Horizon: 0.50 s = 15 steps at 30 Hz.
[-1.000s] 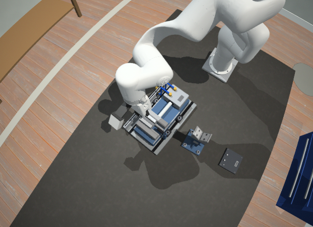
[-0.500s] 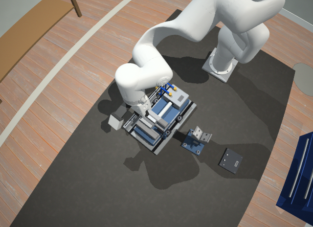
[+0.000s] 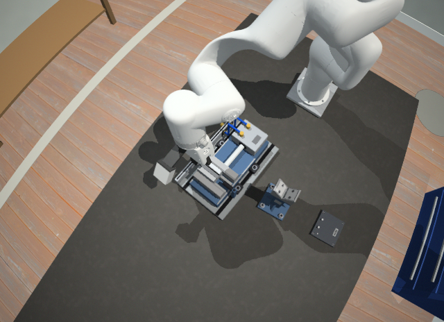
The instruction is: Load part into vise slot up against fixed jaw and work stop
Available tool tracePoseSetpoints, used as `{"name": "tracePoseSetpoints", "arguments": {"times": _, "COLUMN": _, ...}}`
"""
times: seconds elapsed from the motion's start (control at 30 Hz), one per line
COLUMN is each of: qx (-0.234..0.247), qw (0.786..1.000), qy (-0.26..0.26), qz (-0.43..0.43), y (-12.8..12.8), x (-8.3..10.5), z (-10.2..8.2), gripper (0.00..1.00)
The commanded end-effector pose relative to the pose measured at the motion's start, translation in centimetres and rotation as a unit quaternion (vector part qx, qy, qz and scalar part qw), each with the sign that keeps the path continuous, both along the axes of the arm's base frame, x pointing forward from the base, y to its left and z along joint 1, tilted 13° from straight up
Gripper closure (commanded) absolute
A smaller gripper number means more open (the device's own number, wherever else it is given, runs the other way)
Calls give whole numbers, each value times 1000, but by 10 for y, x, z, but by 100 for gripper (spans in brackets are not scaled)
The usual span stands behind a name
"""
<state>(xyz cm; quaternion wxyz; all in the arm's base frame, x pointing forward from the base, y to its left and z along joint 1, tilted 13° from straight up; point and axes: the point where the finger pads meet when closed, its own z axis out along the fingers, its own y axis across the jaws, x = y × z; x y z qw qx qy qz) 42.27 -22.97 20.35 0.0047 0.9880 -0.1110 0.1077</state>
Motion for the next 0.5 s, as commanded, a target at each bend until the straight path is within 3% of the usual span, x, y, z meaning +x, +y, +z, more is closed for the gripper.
{"name": "tracePoseSetpoints", "arguments": {"times": 0.0, "qx": -1, "qw": 1000, "qy": -2, "qz": 0, "y": -1, "x": 1, "z": 2, "gripper": 100}}
{"name": "tracePoseSetpoints", "arguments": {"times": 0.47, "qx": -1, "qw": 1000, "qy": -2, "qz": 0, "y": -1, "x": 1, "z": 0, "gripper": 100}}
